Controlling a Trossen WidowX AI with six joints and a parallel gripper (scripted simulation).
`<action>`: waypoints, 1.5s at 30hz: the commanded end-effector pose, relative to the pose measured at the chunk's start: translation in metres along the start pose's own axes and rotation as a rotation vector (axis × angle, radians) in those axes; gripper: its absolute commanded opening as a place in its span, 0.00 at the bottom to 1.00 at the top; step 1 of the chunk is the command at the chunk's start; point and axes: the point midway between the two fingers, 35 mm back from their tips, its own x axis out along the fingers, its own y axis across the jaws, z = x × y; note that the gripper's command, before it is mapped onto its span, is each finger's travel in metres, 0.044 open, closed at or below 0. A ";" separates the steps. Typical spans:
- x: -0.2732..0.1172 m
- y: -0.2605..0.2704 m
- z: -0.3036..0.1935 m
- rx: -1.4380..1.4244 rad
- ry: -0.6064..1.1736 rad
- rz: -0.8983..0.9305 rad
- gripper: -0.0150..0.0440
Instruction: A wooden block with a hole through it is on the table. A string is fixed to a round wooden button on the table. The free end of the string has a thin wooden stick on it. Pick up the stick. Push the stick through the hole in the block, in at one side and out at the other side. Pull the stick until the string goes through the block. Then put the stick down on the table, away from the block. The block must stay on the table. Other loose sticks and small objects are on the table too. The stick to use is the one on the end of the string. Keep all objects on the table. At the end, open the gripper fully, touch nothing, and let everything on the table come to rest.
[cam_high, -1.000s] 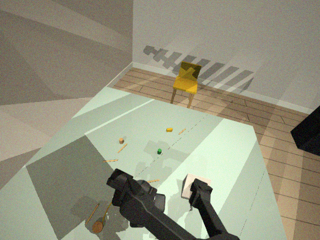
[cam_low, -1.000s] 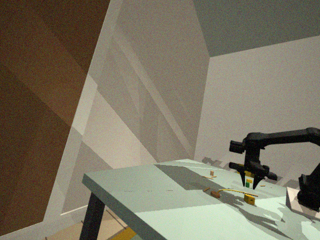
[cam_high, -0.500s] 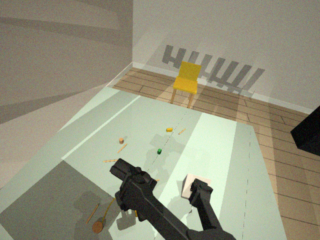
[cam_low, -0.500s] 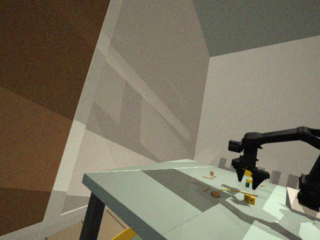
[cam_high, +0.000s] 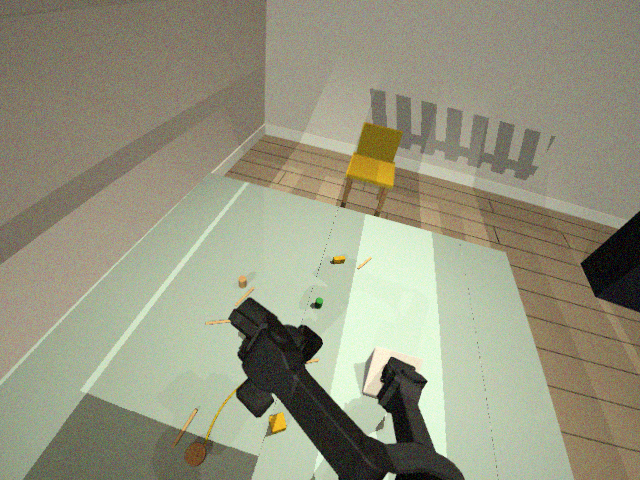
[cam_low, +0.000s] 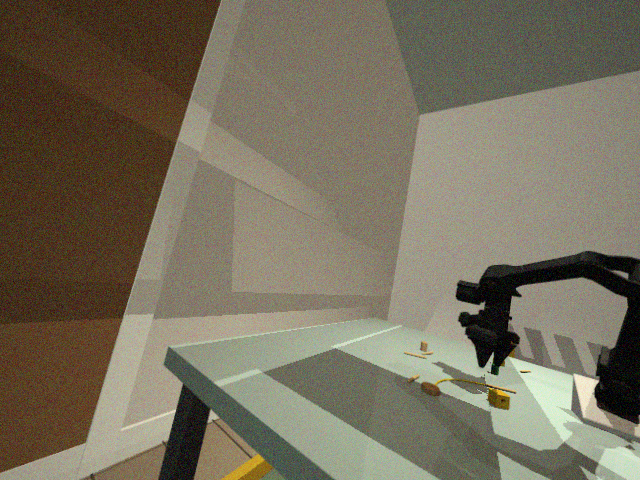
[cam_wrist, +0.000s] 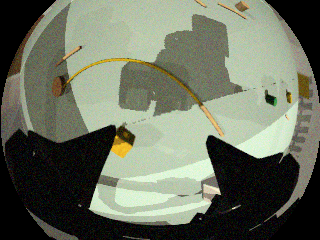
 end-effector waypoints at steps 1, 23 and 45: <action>0.005 -0.031 0.008 0.951 0.010 -0.023 1.00; 0.006 -0.064 0.018 2.233 0.007 -0.030 1.00; 0.006 -0.064 0.018 2.233 0.007 -0.030 0.56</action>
